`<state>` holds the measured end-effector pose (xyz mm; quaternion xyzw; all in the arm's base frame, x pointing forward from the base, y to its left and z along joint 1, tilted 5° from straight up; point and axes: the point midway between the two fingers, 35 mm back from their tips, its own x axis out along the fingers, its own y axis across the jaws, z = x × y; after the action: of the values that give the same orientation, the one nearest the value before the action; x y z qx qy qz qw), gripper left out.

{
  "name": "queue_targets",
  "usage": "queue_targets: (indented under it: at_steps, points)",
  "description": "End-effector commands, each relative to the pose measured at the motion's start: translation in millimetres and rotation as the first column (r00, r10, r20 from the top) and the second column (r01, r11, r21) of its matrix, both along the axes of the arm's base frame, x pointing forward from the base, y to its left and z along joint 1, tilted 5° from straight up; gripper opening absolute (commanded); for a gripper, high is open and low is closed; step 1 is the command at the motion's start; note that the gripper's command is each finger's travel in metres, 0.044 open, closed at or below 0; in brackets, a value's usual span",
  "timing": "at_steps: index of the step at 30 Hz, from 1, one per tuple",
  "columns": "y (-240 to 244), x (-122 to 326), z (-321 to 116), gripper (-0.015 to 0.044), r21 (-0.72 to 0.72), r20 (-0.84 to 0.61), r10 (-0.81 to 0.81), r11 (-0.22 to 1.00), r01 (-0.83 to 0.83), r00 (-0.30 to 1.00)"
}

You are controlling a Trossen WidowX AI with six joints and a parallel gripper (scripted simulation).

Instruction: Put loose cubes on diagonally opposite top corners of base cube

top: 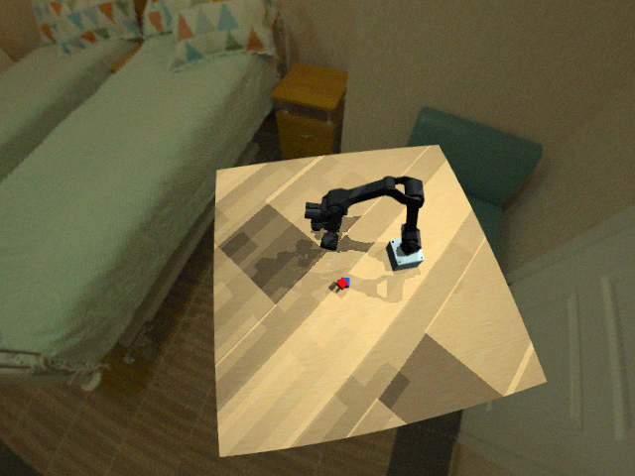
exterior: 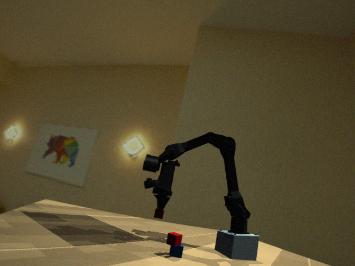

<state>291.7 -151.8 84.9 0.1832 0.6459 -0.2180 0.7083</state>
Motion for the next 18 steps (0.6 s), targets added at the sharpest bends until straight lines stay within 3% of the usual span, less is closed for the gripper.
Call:
queue_targets:
  at_steps: [1, 8, 18]
  points:
    - [1, -2, 16, 0.0105, -0.004, 0.01, -0.005, 1.0, 0.005, 1.0]
    - [5, -3, 24, 0.0105, -0.005, 0.009, 0.006, 1.0, -0.006, 1.0]
    - [36, 3, 20, 0.0105, -0.013, -0.005, 0.174, 0.985, -0.174, 0.985]
